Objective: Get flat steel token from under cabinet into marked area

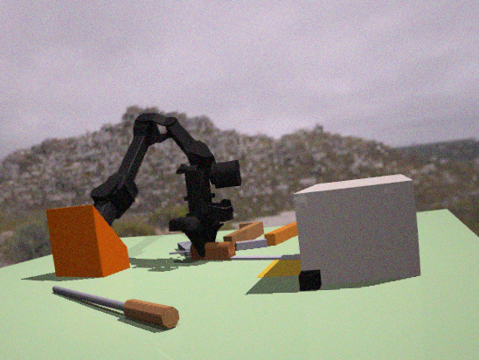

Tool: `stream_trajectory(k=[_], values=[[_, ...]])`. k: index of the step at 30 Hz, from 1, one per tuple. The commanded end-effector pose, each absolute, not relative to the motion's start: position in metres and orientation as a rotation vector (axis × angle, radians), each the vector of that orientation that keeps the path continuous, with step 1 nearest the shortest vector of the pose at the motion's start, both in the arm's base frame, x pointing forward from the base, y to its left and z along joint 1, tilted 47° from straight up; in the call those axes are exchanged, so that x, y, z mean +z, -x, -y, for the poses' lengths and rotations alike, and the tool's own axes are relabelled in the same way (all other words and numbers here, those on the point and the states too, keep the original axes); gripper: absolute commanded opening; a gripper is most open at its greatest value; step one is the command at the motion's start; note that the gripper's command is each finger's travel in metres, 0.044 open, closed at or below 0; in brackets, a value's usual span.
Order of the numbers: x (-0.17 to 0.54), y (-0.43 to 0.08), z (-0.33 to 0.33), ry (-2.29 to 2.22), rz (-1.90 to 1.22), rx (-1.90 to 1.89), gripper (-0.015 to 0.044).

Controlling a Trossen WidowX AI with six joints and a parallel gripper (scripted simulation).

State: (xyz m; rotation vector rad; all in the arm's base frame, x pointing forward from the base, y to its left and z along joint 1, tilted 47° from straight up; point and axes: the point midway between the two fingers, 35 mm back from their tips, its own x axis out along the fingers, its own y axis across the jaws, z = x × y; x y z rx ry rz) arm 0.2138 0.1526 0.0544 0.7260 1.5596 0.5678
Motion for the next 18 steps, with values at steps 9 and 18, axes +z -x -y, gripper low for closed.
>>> stream_trajectory(k=[9, 18], values=[[0.0531, -0.2267, -0.1507, -0.726, -1.557, 0.569, 0.0026], [0.0524, -0.2240, -0.1510, -0.726, -1.560, 0.566, 0.0200]])
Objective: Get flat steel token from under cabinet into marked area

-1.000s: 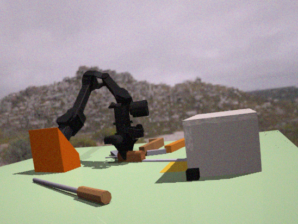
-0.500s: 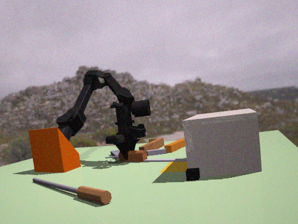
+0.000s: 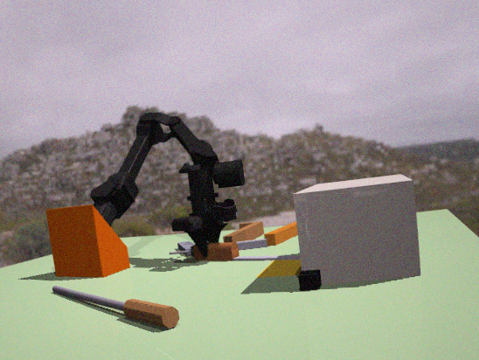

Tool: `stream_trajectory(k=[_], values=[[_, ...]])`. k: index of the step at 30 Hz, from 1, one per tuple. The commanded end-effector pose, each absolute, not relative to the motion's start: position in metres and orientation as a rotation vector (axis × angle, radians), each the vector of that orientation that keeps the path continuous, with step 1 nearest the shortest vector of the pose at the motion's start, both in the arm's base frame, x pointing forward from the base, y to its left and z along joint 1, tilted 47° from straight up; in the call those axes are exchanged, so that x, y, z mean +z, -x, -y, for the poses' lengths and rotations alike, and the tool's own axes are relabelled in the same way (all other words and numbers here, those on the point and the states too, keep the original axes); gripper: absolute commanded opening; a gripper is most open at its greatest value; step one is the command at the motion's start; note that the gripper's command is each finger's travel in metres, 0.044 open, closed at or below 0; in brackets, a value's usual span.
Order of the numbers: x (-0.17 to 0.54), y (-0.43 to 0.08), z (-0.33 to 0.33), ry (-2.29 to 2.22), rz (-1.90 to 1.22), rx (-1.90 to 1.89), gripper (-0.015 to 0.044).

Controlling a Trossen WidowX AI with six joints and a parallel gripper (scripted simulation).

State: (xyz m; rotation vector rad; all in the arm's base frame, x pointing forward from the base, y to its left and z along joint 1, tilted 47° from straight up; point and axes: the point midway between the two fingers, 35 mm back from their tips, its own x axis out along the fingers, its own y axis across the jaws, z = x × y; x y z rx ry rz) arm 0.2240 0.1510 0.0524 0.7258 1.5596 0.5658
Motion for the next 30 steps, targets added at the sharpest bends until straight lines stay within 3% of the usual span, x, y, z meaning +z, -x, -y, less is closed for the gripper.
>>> stream_trajectory(k=[1, 3, 6, 24, 30], values=[[0.0524, -0.2240, -0.1510, -0.726, -1.560, 0.566, 0.0200], [0.0525, -0.2240, -0.1510, -0.726, -1.559, 0.566, 0.0200], [0.0525, -0.2240, -0.1510, -0.726, -1.559, 0.566, 0.0270], [0.0493, -0.2188, -0.1545, -0.729, -1.557, 0.568, 0.0270], [0.0513, -0.2234, -0.1529, -0.724, -1.549, 0.571, 0.0132]])
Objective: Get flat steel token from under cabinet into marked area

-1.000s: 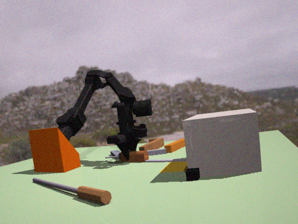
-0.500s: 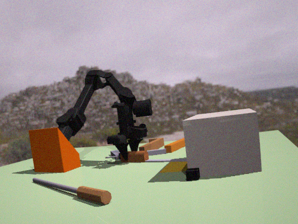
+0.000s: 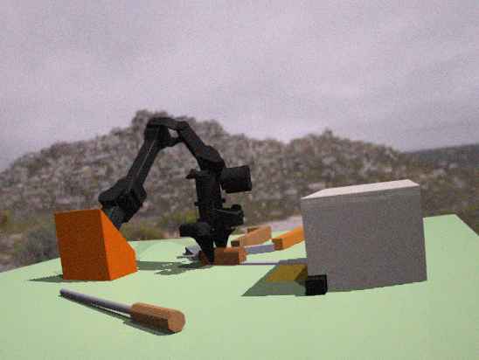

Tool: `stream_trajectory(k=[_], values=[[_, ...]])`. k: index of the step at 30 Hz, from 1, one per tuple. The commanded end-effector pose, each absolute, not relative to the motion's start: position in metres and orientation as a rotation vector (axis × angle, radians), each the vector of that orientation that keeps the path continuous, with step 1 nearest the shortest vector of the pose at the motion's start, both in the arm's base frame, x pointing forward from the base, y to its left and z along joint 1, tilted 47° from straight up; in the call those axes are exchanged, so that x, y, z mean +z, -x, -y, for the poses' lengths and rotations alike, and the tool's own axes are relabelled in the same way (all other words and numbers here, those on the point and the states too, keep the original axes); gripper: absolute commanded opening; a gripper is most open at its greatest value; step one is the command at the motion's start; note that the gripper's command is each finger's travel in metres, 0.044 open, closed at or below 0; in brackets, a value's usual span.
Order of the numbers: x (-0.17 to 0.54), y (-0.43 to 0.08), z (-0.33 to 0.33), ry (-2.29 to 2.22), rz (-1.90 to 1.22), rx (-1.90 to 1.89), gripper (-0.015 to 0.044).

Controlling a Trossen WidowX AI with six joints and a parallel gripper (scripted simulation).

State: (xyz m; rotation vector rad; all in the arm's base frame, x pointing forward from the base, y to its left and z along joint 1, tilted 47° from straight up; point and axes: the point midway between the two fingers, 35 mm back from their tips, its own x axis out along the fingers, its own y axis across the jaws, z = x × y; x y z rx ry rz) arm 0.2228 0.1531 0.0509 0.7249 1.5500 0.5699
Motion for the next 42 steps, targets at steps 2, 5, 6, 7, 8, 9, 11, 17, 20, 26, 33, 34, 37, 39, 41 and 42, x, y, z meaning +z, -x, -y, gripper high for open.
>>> stream_trajectory(k=[2, 5, 6, 7, 8, 9, 11, 17, 20, 26, 33, 34, 37, 39, 41, 42], values=[[0.051, -0.223, -0.153, -0.724, -1.549, 0.571, 0.0118], [0.051, -0.223, -0.153, -0.724, -1.549, 0.571, 0.0098], [0.051, -0.223, -0.153, -0.724, -1.549, 0.571, 0.0092], [0.051, -0.223, -0.153, -0.724, -1.549, 0.571, 0.0085], [0.051, -0.223, -0.153, -0.724, -1.549, 0.571, 0.0059], [0.051, -0.223, -0.153, -0.724, -1.549, 0.571, 0.0033], [0.051, -0.223, -0.153, -0.724, -1.549, 0.571, 0.0000], [0.052, -0.220, -0.153, -0.725, -1.550, 0.570, 0.0000], [0.053, -0.217, -0.153, -0.726, -1.552, 0.570, 0.0000], [0.054, -0.210, -0.153, -0.727, -1.554, 0.568, 0.0000], [0.054, -0.213, -0.153, -0.727, -1.554, 0.569, 0.0000], [0.054, -0.214, -0.153, -0.726, -1.554, 0.570, 0.0000], [0.054, -0.217, -0.153, -0.725, -1.553, 0.571, 0.0000], [0.054, -0.220, -0.153, -0.725, -1.553, 0.571, 0.0000], [0.054, -0.222, -0.152, -0.724, -1.553, 0.572, 0.0000], [0.053, -0.223, -0.152, -0.724, -1.553, 0.572, 0.0000]])
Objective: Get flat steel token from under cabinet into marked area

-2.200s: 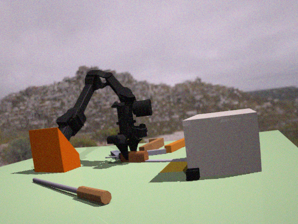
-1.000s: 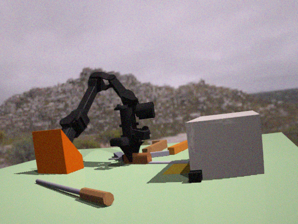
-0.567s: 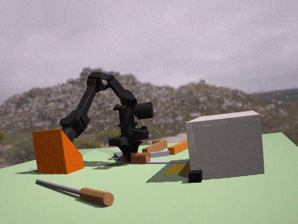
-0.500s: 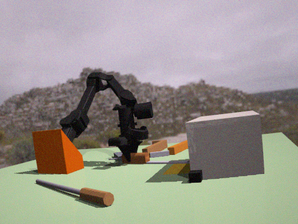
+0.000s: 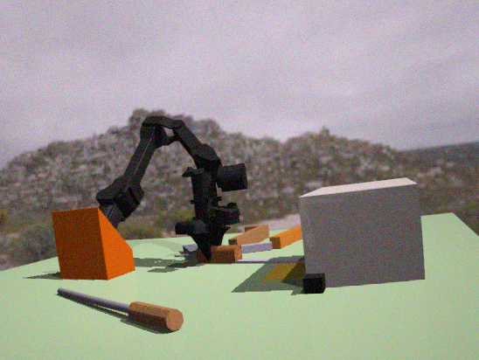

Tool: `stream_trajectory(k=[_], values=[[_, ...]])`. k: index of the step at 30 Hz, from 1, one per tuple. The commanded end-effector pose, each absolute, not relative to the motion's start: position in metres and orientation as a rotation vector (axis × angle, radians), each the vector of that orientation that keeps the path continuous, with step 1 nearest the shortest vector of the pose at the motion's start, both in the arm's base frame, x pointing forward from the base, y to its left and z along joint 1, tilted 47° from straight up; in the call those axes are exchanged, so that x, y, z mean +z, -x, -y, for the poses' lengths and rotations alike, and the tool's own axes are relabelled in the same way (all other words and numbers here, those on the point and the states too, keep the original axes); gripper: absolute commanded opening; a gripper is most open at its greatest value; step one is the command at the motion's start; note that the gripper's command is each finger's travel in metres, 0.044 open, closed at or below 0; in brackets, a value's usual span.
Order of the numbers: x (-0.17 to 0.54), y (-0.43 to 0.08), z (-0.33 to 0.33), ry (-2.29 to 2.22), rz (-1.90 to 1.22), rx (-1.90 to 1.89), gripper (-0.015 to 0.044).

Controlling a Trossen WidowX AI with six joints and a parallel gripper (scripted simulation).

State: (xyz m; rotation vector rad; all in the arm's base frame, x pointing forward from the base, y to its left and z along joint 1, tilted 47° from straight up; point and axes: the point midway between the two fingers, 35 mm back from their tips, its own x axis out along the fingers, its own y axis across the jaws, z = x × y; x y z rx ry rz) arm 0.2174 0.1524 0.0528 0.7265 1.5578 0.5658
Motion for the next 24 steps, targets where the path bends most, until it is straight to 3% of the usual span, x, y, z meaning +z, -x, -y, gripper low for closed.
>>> stream_trajectory(k=[1, 24], values=[[0.053, -0.224, -0.152, -0.724, -1.553, 0.572, 0.0000], [0.050, -0.251, -0.151, -0.720, -1.551, 0.575, 0.0000]])
